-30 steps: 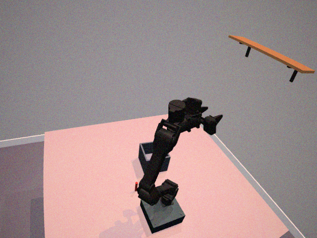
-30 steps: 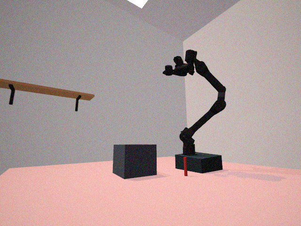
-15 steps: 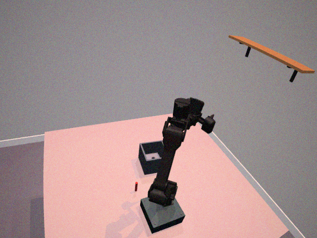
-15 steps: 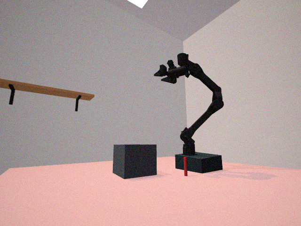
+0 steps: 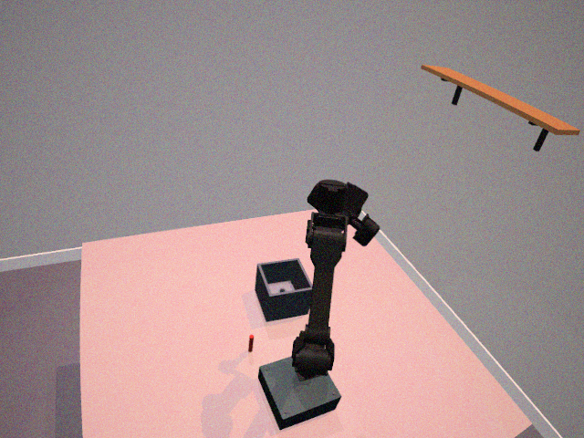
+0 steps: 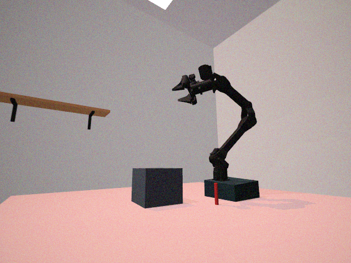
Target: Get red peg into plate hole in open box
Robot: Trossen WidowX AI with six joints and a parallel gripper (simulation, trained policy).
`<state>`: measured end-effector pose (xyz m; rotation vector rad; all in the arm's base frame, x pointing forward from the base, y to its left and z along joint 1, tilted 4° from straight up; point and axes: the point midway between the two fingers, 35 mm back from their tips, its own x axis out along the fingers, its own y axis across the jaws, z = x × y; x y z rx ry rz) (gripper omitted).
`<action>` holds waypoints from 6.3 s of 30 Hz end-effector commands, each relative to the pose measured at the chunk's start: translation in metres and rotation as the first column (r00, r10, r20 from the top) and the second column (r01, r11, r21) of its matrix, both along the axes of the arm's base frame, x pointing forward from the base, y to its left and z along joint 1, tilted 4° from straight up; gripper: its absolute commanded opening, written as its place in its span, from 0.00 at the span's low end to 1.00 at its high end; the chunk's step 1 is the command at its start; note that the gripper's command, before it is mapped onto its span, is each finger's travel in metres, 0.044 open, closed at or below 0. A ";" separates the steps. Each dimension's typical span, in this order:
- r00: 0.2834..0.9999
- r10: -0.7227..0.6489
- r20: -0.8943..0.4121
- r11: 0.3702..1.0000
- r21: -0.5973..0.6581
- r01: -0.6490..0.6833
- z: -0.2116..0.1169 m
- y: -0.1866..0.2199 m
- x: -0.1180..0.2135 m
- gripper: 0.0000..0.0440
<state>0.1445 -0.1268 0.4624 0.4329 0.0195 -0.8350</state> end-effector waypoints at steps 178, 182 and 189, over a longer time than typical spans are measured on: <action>0.771 0.502 -0.393 0.355 0.906 0.231 -0.324 0.268 0.092 0.00; 0.789 0.485 -0.376 0.372 0.906 0.203 -0.308 0.255 0.101 0.00; 0.816 0.442 -0.373 0.412 0.892 0.185 -0.291 0.227 0.115 0.00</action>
